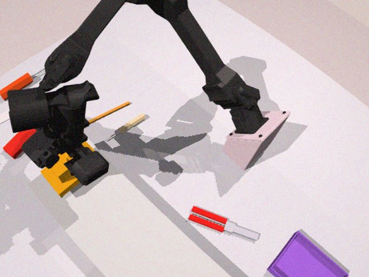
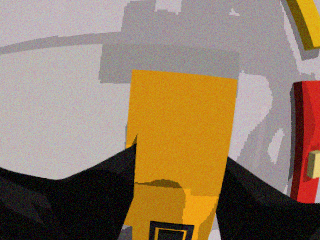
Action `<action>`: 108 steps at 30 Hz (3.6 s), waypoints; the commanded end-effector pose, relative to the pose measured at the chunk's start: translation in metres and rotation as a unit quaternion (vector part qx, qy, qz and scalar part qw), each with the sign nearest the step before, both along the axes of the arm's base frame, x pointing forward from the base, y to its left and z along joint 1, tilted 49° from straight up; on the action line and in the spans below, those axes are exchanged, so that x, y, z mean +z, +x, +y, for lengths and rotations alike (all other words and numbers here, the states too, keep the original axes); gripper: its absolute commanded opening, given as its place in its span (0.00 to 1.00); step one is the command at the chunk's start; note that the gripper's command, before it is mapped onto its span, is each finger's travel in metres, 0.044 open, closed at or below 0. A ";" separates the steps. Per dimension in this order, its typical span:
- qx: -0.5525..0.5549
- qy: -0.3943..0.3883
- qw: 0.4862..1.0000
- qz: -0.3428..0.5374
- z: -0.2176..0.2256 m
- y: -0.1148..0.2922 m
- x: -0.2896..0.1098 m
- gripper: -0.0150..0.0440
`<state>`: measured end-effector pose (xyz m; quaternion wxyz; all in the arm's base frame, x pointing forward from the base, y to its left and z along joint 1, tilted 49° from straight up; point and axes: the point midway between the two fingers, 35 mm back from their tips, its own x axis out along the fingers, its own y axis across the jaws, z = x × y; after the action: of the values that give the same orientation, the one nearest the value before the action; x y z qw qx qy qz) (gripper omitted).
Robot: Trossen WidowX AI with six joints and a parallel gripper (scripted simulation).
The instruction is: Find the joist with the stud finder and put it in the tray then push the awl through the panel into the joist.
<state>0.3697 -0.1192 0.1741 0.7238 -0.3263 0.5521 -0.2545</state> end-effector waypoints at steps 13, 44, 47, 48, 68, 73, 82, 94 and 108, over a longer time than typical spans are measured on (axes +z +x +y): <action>0.005 0.001 1.000 0.002 -0.015 -0.001 -0.016 0.25; 0.005 0.002 1.000 0.002 0.021 -0.002 -0.068 0.25; 0.005 0.002 1.000 0.002 0.027 -0.002 -0.075 0.25; 0.005 0.002 1.000 0.002 0.028 -0.002 -0.077 0.25; 0.005 0.003 1.000 0.002 0.067 -0.002 -0.121 0.25; 0.005 0.003 1.000 0.002 0.077 -0.002 -0.132 0.25; 0.005 0.004 1.000 0.002 0.094 -0.002 -0.151 0.25; 0.005 0.004 1.000 0.002 0.118 -0.002 -0.177 0.25; 0.005 0.005 1.000 0.001 0.145 -0.002 -0.208 0.25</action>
<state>0.3667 0.0173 -0.0241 0.7251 -0.3287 0.5517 -0.2486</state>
